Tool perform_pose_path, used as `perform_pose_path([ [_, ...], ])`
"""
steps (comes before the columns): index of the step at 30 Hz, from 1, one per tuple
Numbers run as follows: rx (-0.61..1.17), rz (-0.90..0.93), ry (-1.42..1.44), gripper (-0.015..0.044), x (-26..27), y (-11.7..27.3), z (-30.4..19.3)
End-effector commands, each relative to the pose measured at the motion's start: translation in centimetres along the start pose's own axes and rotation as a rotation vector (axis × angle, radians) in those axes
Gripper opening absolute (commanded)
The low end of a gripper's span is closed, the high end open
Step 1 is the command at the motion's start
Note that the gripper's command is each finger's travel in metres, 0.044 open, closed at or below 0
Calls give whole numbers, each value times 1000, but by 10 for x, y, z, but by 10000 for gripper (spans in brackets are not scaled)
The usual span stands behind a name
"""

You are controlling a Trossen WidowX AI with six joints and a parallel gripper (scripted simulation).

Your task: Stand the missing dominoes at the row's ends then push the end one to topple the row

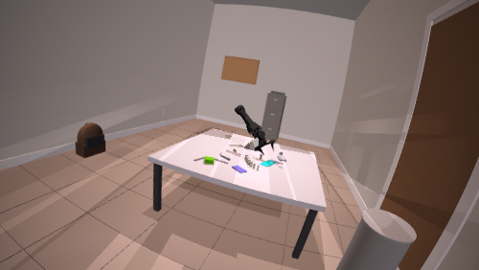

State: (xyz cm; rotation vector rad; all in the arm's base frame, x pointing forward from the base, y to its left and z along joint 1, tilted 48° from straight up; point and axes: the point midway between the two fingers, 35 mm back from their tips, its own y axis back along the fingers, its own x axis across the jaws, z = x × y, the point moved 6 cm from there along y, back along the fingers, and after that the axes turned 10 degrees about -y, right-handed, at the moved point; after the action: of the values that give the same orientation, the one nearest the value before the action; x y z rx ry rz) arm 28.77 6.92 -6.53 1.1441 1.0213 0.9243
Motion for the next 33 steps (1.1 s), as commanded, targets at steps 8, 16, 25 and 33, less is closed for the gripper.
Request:
perform_pose_path([
  [8,-271,-604,-538,440,17,43,-22],
  [16,-271,-604,-538,440,17,43,-22],
  [25,-272,-603,-538,440,-3,17,-17],
  [33,-274,-607,-538,440,-23,-9,-17],
])
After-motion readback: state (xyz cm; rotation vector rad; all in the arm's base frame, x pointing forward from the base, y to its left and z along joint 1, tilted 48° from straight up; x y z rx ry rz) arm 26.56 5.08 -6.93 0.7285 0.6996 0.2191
